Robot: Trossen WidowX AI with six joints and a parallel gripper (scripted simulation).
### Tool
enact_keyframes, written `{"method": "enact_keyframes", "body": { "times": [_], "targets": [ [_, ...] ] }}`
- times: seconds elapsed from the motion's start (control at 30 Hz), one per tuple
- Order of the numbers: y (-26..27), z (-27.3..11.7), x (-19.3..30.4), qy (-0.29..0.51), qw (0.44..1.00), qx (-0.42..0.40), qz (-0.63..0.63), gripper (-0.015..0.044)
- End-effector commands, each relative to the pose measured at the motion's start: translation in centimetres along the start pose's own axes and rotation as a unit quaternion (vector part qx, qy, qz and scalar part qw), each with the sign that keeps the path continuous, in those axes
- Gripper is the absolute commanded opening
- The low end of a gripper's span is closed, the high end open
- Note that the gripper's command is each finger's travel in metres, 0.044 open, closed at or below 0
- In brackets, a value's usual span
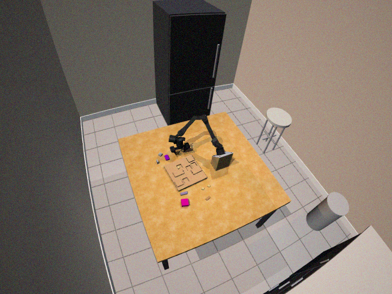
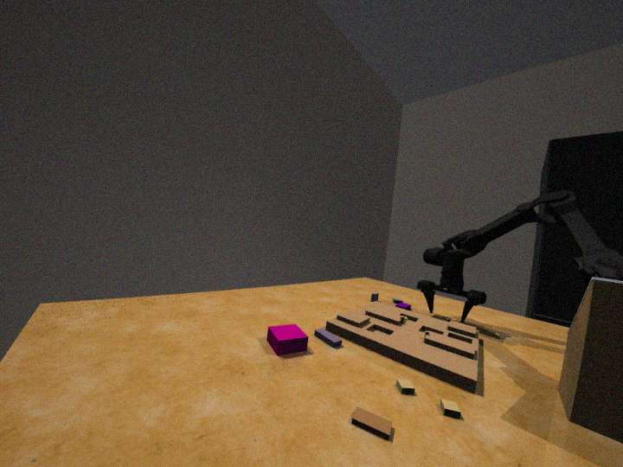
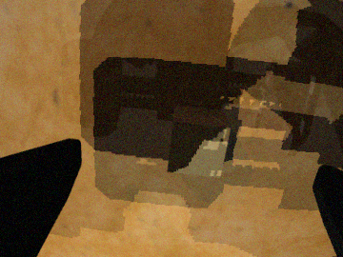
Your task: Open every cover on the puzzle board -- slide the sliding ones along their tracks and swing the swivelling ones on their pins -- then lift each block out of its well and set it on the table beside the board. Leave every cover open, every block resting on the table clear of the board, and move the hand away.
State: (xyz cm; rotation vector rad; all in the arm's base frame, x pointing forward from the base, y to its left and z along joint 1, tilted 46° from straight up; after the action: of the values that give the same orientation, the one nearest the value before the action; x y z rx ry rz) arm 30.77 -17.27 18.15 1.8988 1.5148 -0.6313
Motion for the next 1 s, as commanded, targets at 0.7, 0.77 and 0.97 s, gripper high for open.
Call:
{"method": "enact_keyframes", "body": {
  "times": [0.7,0.77,0.97],
  "targets": [
    [0.1,-6.8,0.3,0.001,1.000,-0.004,0.009,0.0387],
    [0.5,-6.8,1.1,0.005,0.999,-0.004,0.033,0.0335],
    [1.7,-6.8,4.1,0.014,0.994,-0.003,0.111,0.0178]
  ]
}}
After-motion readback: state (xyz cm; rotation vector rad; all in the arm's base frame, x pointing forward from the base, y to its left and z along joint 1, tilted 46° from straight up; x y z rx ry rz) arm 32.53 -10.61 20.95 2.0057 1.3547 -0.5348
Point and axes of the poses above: the point midway between the two fingers, 35 mm back from their tips, its own z axis out along the fingers, its own y axis across the jaws, x = y × z, the point moved 9 cm from there along -z, back along the fingers, and after that the axes turned 9 degrees about z, right-handed, at the moved point
